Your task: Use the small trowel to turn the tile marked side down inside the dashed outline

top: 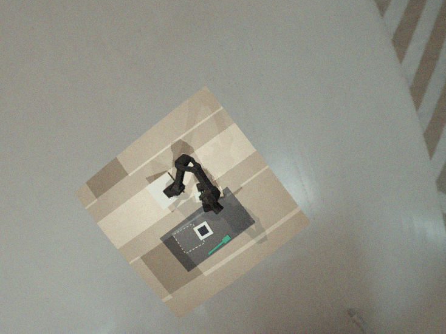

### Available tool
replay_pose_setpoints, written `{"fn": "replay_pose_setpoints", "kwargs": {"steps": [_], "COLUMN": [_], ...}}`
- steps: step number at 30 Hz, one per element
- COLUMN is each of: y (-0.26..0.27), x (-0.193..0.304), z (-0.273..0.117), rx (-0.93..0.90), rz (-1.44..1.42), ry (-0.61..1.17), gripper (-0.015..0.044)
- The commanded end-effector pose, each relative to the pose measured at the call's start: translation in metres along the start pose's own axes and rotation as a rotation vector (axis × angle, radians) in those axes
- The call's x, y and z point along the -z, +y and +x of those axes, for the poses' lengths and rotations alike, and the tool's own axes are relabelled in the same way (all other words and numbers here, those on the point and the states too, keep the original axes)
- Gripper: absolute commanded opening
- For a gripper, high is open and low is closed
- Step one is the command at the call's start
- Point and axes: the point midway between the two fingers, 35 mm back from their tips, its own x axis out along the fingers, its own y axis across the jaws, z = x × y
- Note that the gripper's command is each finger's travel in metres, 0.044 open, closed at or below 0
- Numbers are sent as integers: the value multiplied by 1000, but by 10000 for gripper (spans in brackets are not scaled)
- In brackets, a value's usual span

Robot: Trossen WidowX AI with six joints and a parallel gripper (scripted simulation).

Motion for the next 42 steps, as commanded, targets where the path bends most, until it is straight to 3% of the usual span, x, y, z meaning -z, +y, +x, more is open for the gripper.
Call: {"fn": "replay_pose_setpoints", "kwargs": {"steps": [1, 10, 18, 32, 37, 42], "y": [6, 13, 14, 19, 23, 24], "x": [7, 17, 17, 3, -4, -5], "z": [9, 21, 25, 21, 18, 17], "rx": [66, 260, 459, 740, 796, 802], "rz": [2, 4, 17, 88, 133, 140], "ry": [90, 202, 187, -65, -204, -224], "gripper": [300, 300, 300, 300, 300, 300]}}
